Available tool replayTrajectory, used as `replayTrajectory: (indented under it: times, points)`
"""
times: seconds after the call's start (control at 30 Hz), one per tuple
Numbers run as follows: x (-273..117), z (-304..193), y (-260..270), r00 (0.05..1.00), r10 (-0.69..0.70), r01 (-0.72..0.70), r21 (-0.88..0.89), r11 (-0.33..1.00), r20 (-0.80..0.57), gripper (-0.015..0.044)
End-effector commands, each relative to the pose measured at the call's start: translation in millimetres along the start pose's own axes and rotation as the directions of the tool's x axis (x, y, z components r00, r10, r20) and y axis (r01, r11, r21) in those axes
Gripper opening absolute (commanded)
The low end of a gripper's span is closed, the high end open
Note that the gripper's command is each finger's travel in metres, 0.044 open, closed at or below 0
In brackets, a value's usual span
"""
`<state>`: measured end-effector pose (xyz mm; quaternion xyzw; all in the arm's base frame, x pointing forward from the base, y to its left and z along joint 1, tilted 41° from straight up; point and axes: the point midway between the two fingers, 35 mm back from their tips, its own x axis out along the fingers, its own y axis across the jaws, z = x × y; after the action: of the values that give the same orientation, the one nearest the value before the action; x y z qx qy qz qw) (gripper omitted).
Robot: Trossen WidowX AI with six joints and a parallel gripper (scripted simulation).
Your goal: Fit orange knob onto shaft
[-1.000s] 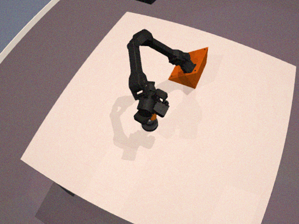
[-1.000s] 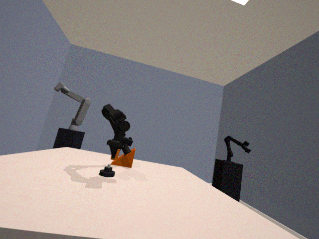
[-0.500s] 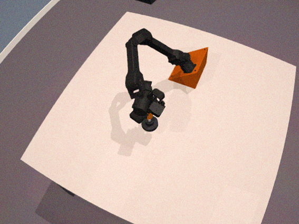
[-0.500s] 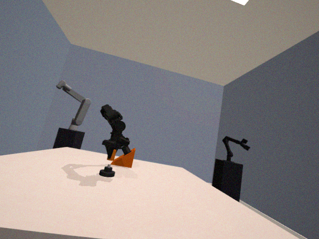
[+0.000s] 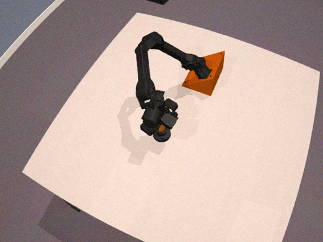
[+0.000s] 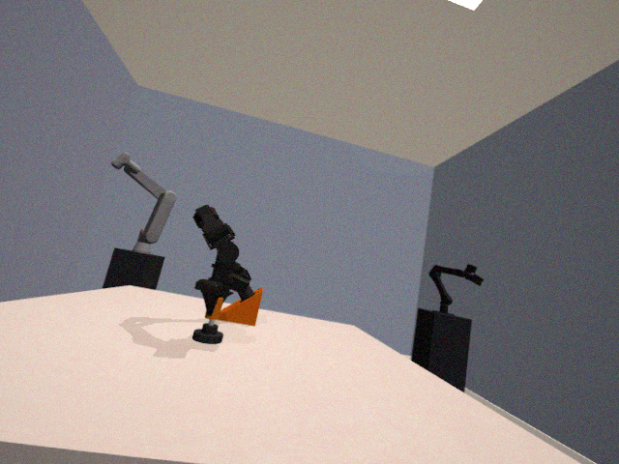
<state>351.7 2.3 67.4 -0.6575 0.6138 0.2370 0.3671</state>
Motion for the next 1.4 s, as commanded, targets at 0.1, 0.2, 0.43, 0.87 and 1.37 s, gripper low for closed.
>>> replayTrajectory:
  times: [0.1,0.2,0.43,0.87,1.37]
  points:
    - [-1,3,0,1.000,-0.004,0.004,0.001,1.000,-0.002,0.0000]
    - [0,3,0,1.000,-0.004,0.004,0.001,1.000,-0.002,0.0000]
    - [2,2,0,1.000,-0.004,0.004,0.001,1.000,-0.002,0.0000]
    - [8,2,0,1.000,-0.004,0.004,0.003,1.000,-0.002,0.0000]
    - [19,2,1,1.000,-0.004,0.004,0.003,1.000,-0.003,0.0000]
